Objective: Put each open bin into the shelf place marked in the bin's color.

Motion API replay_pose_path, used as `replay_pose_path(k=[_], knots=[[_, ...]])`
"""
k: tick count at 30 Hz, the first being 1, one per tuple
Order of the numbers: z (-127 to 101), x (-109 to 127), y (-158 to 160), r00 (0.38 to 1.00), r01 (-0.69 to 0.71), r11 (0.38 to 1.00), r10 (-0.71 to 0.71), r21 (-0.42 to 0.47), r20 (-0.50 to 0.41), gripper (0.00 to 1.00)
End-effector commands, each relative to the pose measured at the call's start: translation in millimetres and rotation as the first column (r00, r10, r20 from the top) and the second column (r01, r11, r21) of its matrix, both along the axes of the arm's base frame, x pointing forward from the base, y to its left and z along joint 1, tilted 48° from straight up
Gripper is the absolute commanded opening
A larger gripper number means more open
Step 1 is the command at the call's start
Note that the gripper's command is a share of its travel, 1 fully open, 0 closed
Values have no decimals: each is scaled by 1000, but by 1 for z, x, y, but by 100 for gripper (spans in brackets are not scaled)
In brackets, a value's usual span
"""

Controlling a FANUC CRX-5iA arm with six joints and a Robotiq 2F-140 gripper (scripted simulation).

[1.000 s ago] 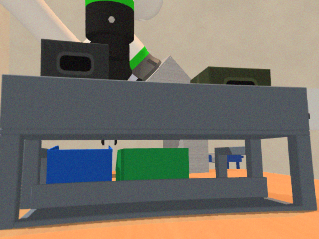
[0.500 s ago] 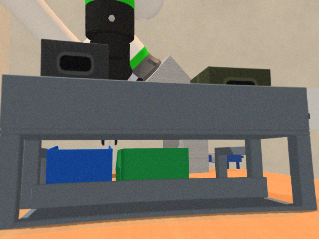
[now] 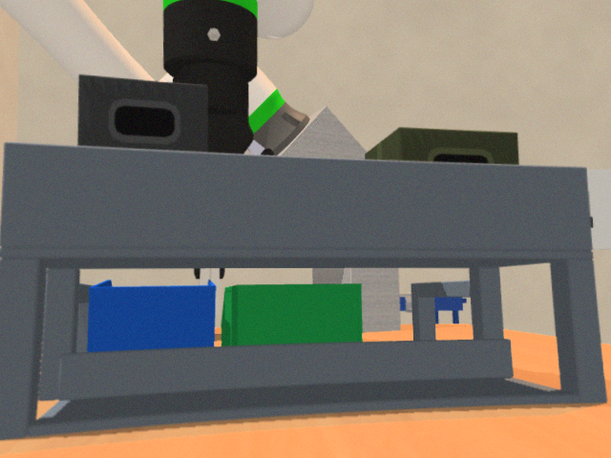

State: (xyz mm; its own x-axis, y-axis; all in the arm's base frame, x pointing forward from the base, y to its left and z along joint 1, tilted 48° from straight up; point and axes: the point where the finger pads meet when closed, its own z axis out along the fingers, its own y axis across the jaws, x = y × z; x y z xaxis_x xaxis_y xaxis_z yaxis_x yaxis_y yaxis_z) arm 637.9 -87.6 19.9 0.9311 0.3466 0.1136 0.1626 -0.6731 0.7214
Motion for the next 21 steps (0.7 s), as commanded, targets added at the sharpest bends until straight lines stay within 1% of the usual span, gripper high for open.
replay_pose_path(k=[1, 21], knots=[[0, 0, 0, 1000, 0, 1000, 0, 0, 0, 0], [0, 0, 0, 1000, -4, 1000, 4, 1, 4, 0]])
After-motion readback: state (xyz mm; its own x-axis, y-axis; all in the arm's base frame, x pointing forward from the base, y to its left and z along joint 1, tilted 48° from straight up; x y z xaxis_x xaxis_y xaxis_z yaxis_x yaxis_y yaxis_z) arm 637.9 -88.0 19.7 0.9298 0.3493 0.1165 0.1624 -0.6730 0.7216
